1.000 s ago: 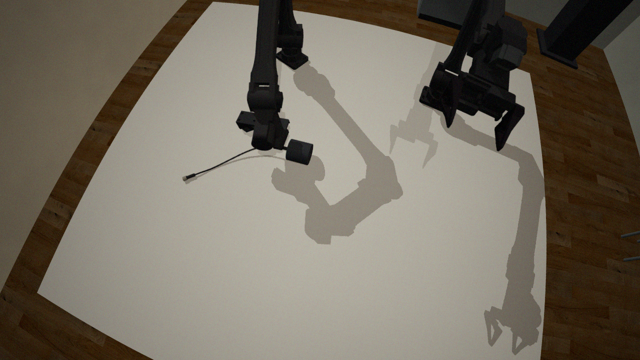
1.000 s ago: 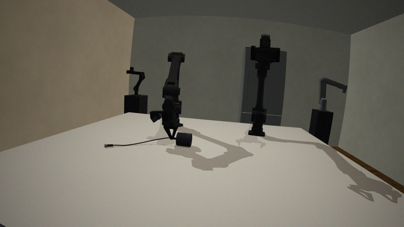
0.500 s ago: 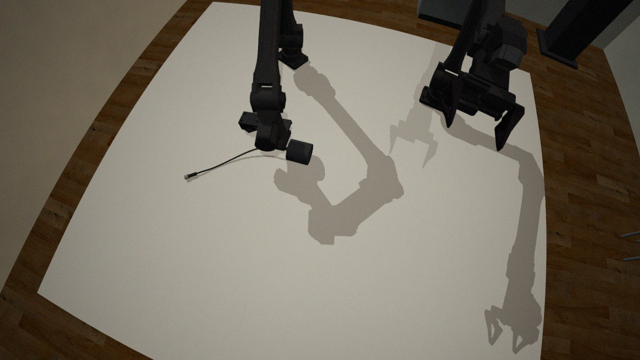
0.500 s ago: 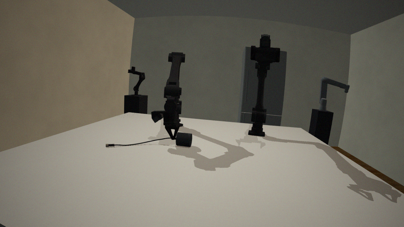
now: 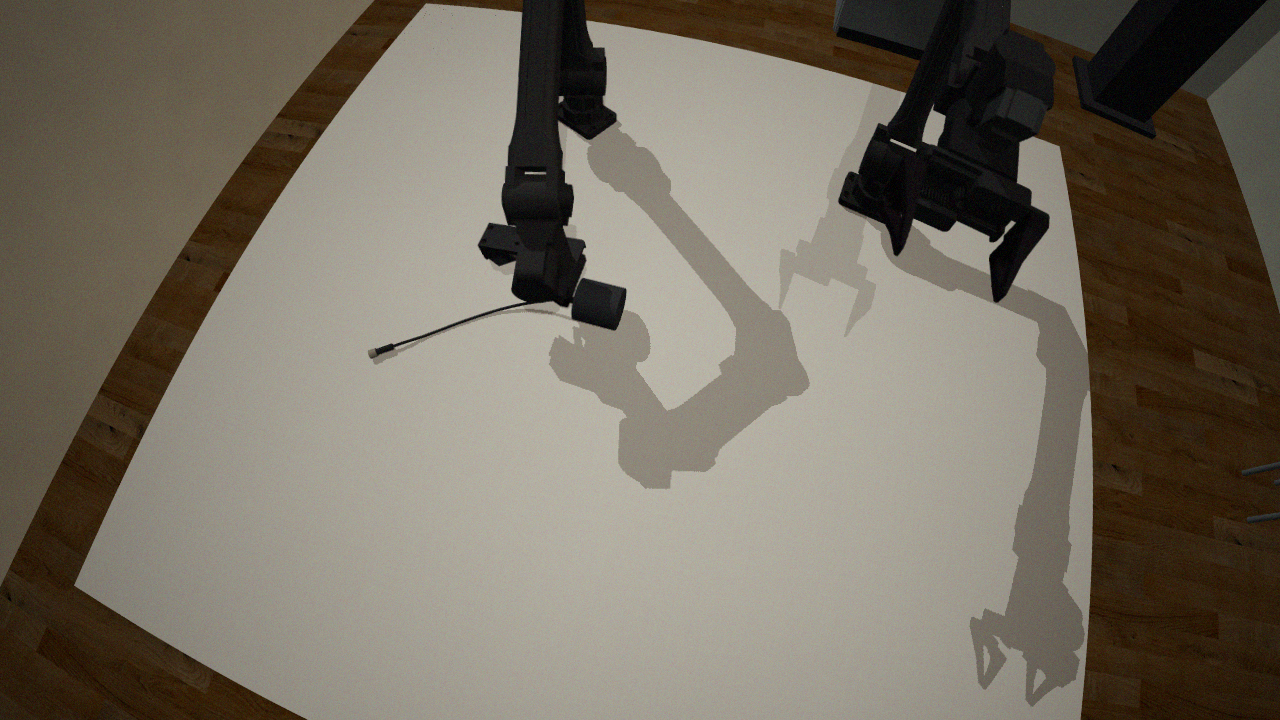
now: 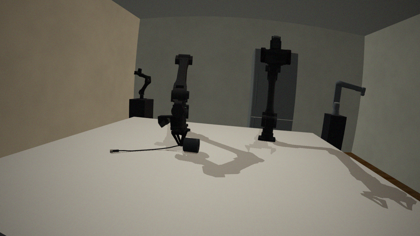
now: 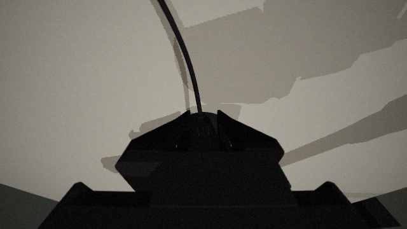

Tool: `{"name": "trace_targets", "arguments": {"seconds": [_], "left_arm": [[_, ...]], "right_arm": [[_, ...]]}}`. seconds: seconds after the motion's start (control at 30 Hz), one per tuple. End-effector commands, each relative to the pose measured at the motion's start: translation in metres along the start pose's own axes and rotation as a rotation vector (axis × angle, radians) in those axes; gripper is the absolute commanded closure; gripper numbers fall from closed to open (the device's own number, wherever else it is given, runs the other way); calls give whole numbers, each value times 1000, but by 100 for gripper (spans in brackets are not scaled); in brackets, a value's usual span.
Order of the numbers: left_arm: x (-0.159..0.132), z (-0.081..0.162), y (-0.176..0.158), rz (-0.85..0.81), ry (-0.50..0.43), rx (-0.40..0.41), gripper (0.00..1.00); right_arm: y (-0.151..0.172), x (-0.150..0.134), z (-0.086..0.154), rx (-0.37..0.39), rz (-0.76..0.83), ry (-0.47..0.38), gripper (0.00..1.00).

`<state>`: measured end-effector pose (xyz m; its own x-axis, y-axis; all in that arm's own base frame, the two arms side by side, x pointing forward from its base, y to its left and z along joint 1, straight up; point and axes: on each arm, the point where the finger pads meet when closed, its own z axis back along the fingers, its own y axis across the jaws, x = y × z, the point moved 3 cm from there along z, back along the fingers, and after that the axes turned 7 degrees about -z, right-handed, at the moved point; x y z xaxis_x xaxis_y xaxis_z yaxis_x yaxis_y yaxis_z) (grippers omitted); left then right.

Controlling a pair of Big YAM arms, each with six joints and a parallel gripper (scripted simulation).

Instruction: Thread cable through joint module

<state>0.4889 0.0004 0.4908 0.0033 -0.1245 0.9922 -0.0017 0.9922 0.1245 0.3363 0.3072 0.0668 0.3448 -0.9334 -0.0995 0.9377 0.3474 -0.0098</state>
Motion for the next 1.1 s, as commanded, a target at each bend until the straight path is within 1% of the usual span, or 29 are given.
{"name": "trace_targets", "arguments": {"seconds": [0.0,0.6,0.63,0.97,1.03,1.07], "left_arm": [[28,-2,7,-9,-48,14,4],[28,-2,7,-9,-48,14,4],[28,-2,7,-9,-48,14,4],[28,-2,7,-9,-48,14,4],[28,-2,7,-9,-48,14,4],[28,-2,7,-9,-48,14,4]], "right_arm": [[24,-10,18,55,-4,18,68],[24,-10,18,55,-4,18,68],[24,-8,31,66,-2,22,68],[22,-7,68,71,11,23,68],[22,-7,68,71,11,23,68],[22,-8,65,57,15,19,68]]}}
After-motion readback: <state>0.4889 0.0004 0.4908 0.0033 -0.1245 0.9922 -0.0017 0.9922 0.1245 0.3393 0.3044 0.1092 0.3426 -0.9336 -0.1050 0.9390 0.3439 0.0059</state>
